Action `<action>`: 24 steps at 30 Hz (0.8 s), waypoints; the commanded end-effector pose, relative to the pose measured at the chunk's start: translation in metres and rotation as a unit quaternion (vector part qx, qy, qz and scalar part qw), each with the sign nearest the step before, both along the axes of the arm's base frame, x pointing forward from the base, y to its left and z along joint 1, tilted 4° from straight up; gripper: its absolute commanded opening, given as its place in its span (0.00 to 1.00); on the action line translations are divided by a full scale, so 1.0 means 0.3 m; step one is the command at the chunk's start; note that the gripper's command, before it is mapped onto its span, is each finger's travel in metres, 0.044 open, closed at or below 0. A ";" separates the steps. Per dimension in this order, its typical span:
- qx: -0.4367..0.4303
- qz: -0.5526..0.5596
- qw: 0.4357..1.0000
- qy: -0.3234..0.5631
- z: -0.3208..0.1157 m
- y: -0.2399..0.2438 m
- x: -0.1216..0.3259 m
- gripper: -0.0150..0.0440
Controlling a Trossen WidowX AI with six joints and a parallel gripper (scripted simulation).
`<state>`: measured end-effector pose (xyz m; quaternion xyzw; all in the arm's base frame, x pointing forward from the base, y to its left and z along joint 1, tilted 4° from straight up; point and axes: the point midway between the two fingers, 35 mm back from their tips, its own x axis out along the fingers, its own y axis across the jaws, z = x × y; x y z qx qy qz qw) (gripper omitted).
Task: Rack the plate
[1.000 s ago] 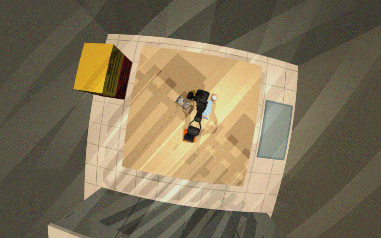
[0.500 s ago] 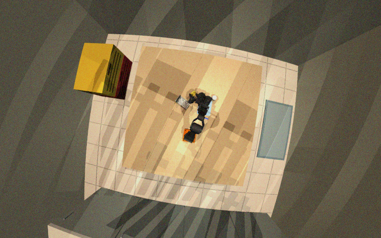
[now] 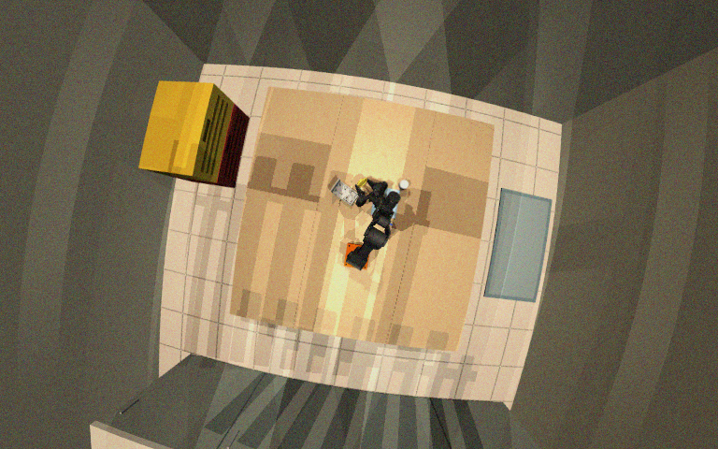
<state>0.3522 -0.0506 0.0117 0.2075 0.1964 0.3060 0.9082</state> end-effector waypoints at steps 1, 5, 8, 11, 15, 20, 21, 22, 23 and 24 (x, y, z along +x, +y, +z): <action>-0.009 0.023 0.999 -0.046 0.010 0.014 -0.042 0.25; -0.020 0.042 0.995 -0.088 0.019 0.027 -0.084 0.25; -0.029 0.056 0.991 -0.118 0.027 0.039 -0.118 0.25; -0.038 0.071 0.986 -0.148 0.035 0.051 -0.154 0.25; -0.052 0.090 0.977 -0.188 0.047 0.070 -0.203 0.25; -0.070 0.115 0.963 -0.234 0.063 0.095 -0.266 0.25; -0.072 0.117 0.961 -0.238 0.065 0.098 -0.272 0.25; -0.073 0.118 0.961 -0.240 0.065 0.099 -0.274 0.25; -0.073 0.118 0.961 -0.240 0.065 0.099 -0.274 0.25; -0.073 0.118 0.961 -0.240 0.065 0.099 -0.274 0.25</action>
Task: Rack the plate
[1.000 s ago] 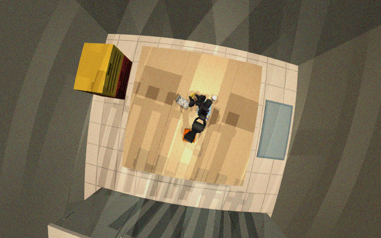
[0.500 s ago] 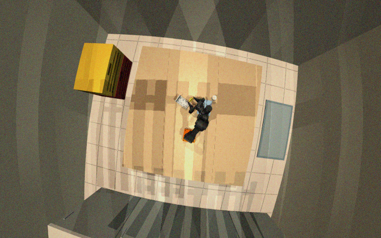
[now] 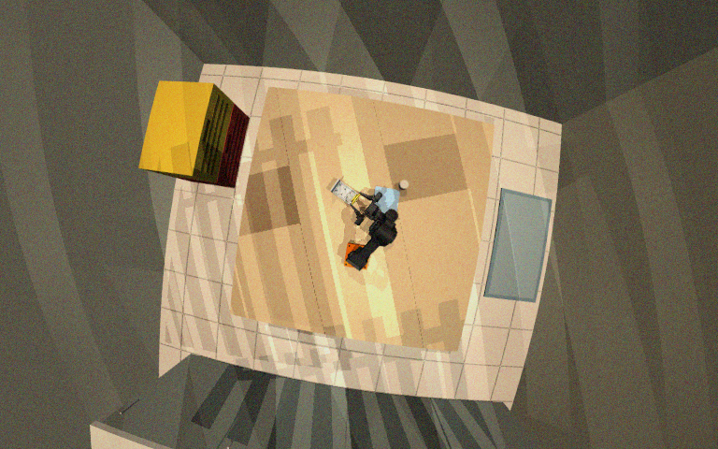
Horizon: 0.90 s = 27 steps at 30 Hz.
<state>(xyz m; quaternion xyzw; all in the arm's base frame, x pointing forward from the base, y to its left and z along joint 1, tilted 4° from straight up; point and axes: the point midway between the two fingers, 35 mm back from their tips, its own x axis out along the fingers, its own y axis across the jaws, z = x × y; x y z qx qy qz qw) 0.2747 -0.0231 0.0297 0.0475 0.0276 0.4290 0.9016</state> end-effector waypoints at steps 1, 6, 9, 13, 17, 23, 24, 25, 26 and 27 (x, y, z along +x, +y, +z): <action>-0.005 0.008 1.000 -0.014 0.005 0.007 -0.016 0.25; -0.005 0.008 1.000 -0.014 0.005 0.007 -0.016 0.25; -0.006 0.006 1.000 -0.013 -0.001 0.006 -0.013 0.25; -0.011 0.001 1.000 -0.009 -0.037 0.010 0.004 0.25; -0.014 0.010 1.000 -0.007 -0.077 0.035 0.015 0.25; -0.019 0.016 1.000 -0.004 -0.090 0.059 0.033 0.25; -0.019 0.016 1.000 -0.004 -0.090 0.059 0.033 0.25; -0.019 0.016 1.000 -0.004 -0.090 0.059 0.033 0.25; -0.019 0.016 1.000 -0.004 -0.090 0.059 0.033 0.25; -0.019 0.016 1.000 -0.004 -0.090 0.059 0.033 0.25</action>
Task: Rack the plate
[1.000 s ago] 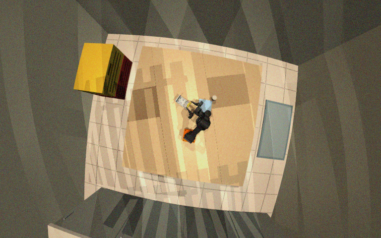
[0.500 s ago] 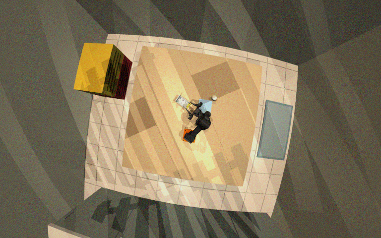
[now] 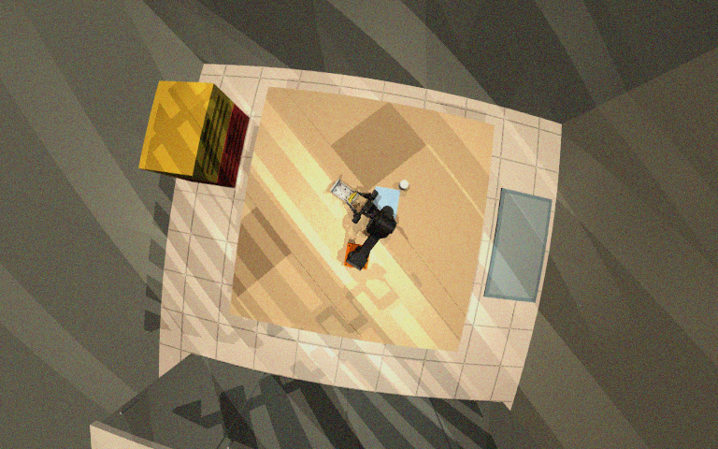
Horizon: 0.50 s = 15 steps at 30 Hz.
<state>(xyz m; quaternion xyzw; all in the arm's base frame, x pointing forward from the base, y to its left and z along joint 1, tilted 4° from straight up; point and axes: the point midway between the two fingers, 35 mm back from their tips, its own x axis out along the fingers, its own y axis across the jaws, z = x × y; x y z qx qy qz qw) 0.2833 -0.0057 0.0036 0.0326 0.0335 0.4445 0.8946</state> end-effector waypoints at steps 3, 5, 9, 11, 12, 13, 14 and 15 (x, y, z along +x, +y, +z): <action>-0.006 0.001 1.000 0.000 -0.002 0.015 0.018 0.25; -0.009 0.003 1.000 0.003 -0.001 0.030 0.031 0.25; -0.011 0.004 1.000 0.003 -0.005 0.036 0.036 0.25; -0.012 0.005 1.000 0.005 -0.041 0.037 0.035 0.25; -0.013 0.005 1.000 0.005 -0.056 0.038 0.035 0.25; -0.013 0.006 1.000 0.005 -0.061 0.038 0.034 0.25; -0.013 0.006 1.000 0.005 -0.061 0.038 0.034 0.25; -0.013 0.006 1.000 0.005 -0.061 0.038 0.034 0.25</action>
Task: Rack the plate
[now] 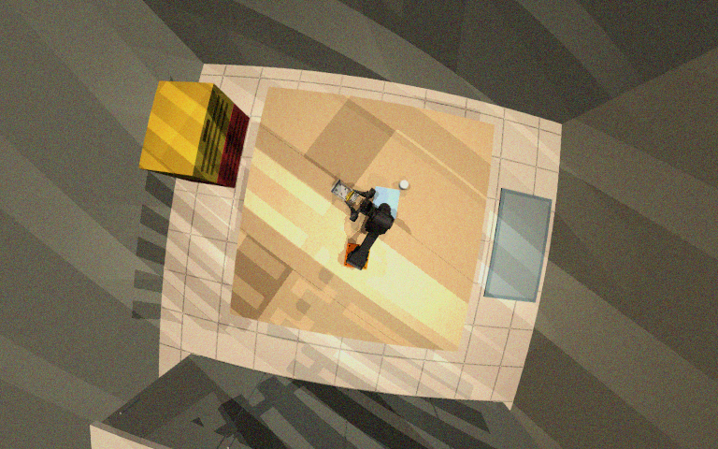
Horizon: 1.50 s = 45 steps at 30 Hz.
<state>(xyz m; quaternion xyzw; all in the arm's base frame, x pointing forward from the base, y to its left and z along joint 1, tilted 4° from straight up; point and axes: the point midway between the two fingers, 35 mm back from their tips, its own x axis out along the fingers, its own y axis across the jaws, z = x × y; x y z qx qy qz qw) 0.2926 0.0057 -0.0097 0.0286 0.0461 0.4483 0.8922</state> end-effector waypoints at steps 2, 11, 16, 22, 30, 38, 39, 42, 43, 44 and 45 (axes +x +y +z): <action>-0.003 0.001 1.000 -0.003 -0.014 0.000 0.003 0.25; 0.000 0.001 1.000 0.001 -0.005 0.001 -0.001 0.25; -0.001 0.001 1.000 0.000 -0.006 0.001 -0.001 0.39; -0.001 0.001 1.000 0.000 -0.006 0.001 -0.001 0.65; -0.001 0.001 1.000 0.000 -0.006 0.001 -0.001 0.93; 0.000 0.000 1.000 -0.005 0.045 -0.005 0.011 0.93; 0.001 -0.001 1.000 -0.008 0.080 -0.009 0.017 0.93; 0.003 -0.001 1.000 -0.017 0.186 -0.015 0.028 0.93; 0.003 -0.001 1.000 -0.020 0.221 -0.015 0.029 0.93; 0.004 -0.001 1.000 -0.023 0.256 -0.015 0.029 0.93; 0.004 -0.001 1.000 -0.026 0.290 -0.014 0.027 0.93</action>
